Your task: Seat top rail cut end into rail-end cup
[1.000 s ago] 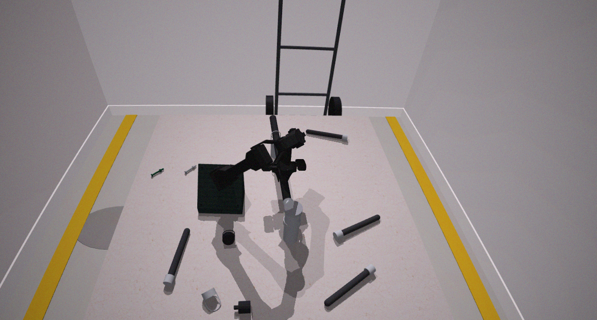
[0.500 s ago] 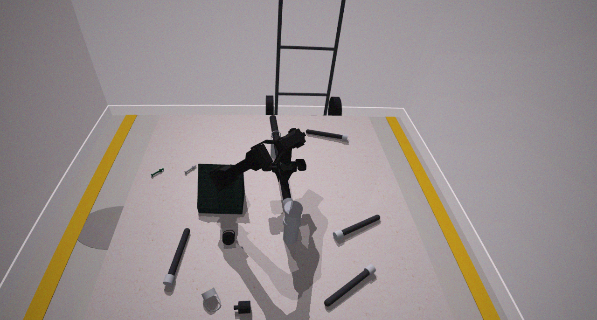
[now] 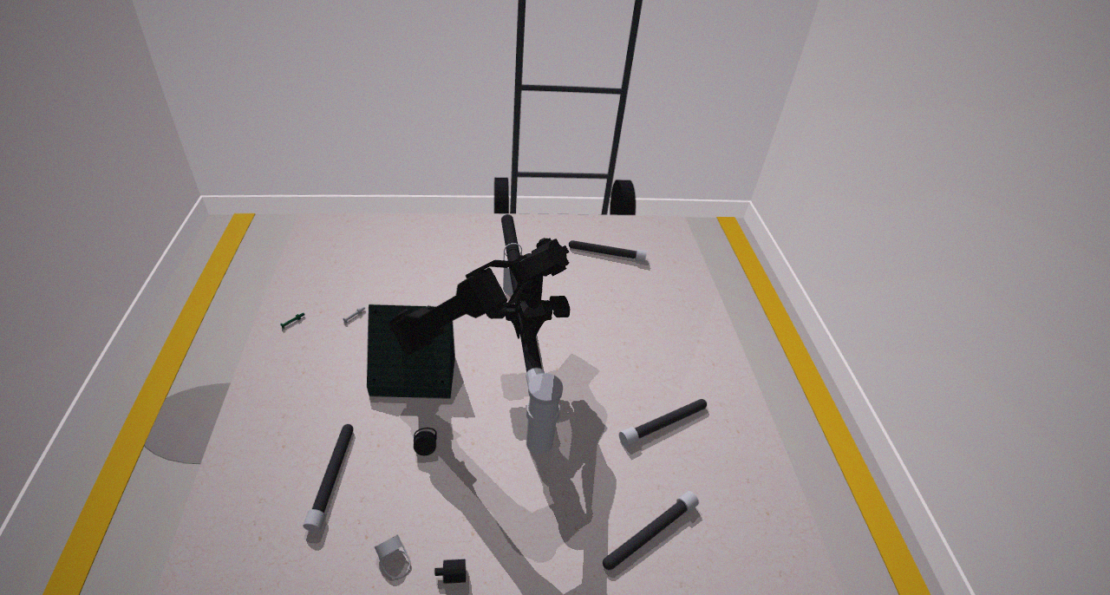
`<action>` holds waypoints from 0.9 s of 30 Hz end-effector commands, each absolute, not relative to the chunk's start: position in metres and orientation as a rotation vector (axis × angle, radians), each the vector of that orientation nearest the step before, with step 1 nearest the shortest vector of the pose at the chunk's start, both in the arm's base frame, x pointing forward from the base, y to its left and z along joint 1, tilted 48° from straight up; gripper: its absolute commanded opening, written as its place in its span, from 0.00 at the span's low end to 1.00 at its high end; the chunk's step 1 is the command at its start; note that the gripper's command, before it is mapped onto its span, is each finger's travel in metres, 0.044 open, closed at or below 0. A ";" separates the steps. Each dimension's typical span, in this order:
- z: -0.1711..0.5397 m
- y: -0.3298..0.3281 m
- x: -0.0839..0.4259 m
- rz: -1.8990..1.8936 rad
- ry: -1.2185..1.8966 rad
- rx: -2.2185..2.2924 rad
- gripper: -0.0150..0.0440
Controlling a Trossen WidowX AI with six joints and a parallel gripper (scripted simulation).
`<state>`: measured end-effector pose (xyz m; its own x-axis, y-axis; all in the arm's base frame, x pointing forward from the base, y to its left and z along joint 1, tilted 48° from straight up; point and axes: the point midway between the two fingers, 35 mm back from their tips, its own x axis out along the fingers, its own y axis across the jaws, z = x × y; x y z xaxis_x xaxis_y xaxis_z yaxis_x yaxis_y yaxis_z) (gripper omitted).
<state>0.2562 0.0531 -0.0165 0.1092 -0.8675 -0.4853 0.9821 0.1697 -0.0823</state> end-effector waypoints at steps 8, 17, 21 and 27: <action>-0.013 0.054 0.258 -1.380 0.469 0.283 0.25; -0.013 0.054 0.258 -1.380 0.469 0.282 0.25; -0.012 0.054 0.258 -1.380 0.469 0.281 0.25; -0.012 0.054 0.259 -1.380 0.469 0.282 0.25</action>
